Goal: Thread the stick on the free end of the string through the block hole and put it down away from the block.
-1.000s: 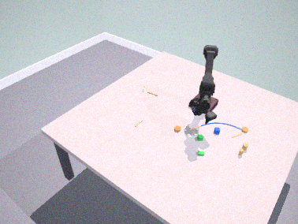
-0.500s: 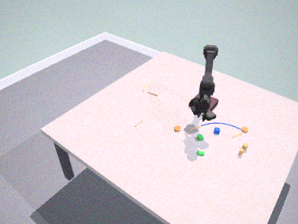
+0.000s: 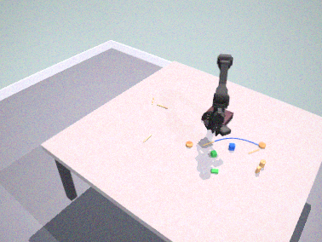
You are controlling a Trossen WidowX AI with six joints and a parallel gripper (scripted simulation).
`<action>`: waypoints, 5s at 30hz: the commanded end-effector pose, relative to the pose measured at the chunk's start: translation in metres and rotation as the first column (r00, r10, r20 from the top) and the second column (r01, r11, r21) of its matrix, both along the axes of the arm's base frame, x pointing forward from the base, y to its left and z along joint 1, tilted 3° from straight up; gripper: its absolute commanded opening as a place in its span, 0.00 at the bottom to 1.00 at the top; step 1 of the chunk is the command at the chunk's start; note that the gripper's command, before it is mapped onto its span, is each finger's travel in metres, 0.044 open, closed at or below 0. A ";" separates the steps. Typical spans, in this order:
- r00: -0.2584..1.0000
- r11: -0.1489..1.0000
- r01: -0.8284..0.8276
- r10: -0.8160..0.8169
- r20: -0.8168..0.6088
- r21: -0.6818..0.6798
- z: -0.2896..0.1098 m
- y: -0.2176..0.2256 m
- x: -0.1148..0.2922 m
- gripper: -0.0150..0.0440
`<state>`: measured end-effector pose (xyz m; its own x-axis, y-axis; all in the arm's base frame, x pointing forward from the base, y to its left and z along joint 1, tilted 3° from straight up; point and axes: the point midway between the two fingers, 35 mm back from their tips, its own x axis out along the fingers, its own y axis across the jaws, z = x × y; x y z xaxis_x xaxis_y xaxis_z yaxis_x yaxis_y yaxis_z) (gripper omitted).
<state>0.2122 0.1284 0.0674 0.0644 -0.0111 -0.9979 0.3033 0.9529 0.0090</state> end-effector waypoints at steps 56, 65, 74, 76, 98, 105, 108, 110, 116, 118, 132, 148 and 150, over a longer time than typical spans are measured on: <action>1.000 1.000 0.006 -0.006 -0.001 -0.001 -0.054 -0.001 0.003 0.25; 1.000 1.000 0.006 -0.006 -0.001 -0.001 -0.043 0.000 0.004 0.25; 1.000 1.000 0.006 -0.006 -0.001 -0.001 -0.032 0.000 0.003 0.25; 1.000 1.000 0.006 -0.006 -0.001 -0.001 -0.029 0.000 0.003 0.25; 1.000 1.000 0.006 -0.006 -0.001 -0.001 -0.001 0.000 0.000 0.25; 1.000 1.000 0.003 -0.004 -0.011 -0.007 -0.002 -0.001 -0.002 0.25; 1.000 1.000 0.003 -0.004 -0.010 -0.006 -0.002 -0.001 -0.002 0.25; 1.000 1.000 0.003 -0.004 -0.010 -0.006 -0.002 -0.001 -0.002 0.25; 0.995 0.995 -0.102 0.102 -0.020 -0.010 -0.002 0.004 -0.003 0.25; 0.989 0.989 -0.149 0.149 -0.024 -0.011 -0.003 0.007 -0.004 0.25; 0.884 0.885 -0.465 0.464 -0.057 -0.014 -0.002 0.023 -0.008 0.25; 0.648 0.651 -0.759 0.756 -0.089 0.004 -0.001 0.041 -0.014 0.25; 0.612 0.615 -0.789 0.786 -0.093 0.008 -0.001 0.044 -0.015 0.25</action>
